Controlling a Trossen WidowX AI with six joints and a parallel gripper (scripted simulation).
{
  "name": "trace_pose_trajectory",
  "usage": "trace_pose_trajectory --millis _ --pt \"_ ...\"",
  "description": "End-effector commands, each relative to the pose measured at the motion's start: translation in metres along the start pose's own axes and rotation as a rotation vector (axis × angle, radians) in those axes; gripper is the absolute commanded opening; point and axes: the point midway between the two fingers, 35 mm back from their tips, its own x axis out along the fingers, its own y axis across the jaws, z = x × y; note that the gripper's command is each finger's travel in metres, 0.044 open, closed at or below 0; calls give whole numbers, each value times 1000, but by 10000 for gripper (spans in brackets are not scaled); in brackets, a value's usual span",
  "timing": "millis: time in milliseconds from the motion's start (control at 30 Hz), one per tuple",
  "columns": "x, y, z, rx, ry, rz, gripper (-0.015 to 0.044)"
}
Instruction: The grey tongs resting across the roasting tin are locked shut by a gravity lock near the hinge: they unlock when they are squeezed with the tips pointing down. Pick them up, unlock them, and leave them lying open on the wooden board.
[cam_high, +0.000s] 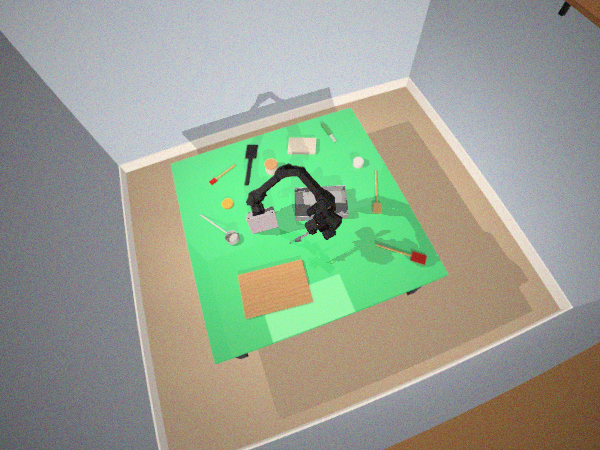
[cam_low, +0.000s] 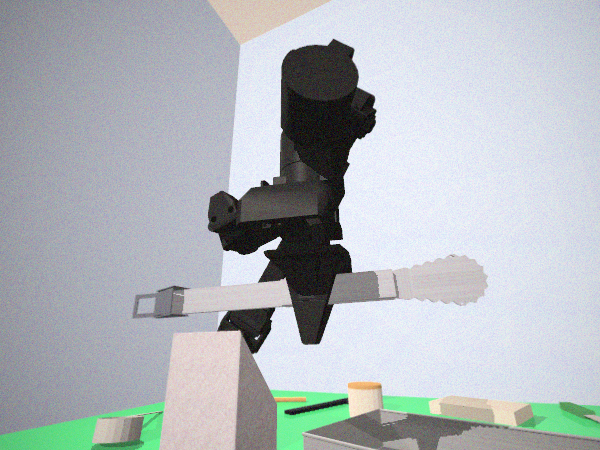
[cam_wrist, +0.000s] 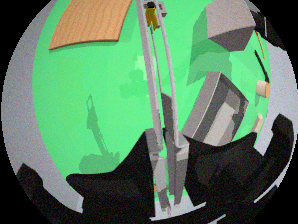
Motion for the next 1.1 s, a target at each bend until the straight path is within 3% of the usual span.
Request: trace_pose_trajectory --millis 0,767,1067 --pt "-5 9 8 165 5 17 -150" --pt "2 36 46 1046 8 0 -150" --pt "1 38 51 1063 9 1 -150"
